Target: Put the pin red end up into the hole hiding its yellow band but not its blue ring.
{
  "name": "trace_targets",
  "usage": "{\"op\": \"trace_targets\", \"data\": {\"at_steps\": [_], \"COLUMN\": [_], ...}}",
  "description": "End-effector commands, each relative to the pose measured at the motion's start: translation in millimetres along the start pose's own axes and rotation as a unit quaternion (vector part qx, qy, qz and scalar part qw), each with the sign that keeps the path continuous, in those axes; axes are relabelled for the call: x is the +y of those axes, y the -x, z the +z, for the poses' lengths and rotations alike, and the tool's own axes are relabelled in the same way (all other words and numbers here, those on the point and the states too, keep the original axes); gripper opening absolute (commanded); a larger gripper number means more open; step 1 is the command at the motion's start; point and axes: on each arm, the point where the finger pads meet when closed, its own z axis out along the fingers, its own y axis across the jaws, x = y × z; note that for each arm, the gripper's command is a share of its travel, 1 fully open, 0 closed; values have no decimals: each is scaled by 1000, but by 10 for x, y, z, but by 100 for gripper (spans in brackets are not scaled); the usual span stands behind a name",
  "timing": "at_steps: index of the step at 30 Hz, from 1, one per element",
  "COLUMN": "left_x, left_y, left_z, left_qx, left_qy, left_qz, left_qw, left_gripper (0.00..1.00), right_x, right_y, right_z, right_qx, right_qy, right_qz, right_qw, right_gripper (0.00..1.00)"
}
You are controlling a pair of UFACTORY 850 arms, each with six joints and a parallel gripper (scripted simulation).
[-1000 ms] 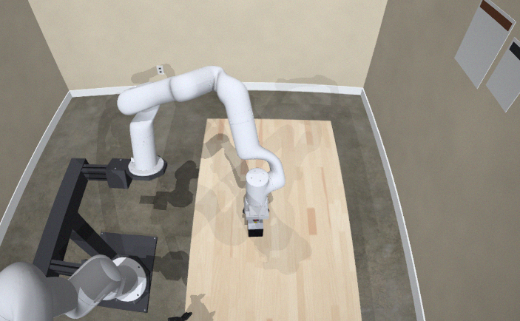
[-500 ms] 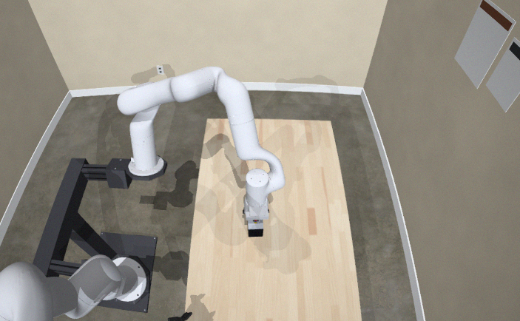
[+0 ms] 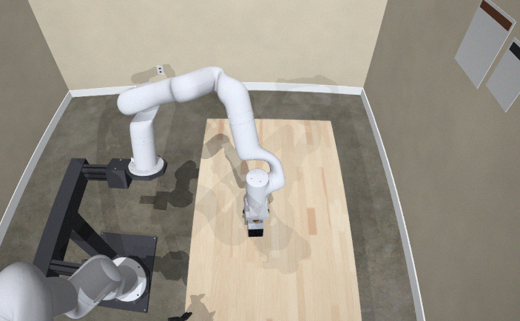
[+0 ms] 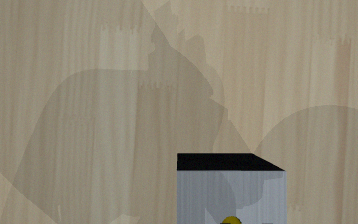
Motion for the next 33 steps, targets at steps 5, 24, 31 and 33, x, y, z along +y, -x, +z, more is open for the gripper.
{"op": "trace_targets", "data": {"at_steps": [5, 24, 31, 33], "left_x": [-15, -9, -4, -4], "left_y": [-7, -4, -1, -1], "left_z": [-14, 28, 27, 27], "left_qx": [1, 1, 1, 1], "left_qy": [-1, -1, -1, -1], "left_qz": [0, 0, 0, 0], "left_qw": [1000, 1000, 1000, 1000], "left_gripper": [0, 0, 0, 0], "right_x": [3, 3, 3, 3], "right_y": [-6, -6, -6, -6], "right_z": [-4, -4, -4, -4], "right_qx": [0, 0, 0, 0], "right_qy": [0, 0, 0, 0], "right_qz": [-1, -1, -1, -1], "right_qw": [1000, 1000, 1000, 1000], "right_gripper": [100, 100, 100, 100]}}
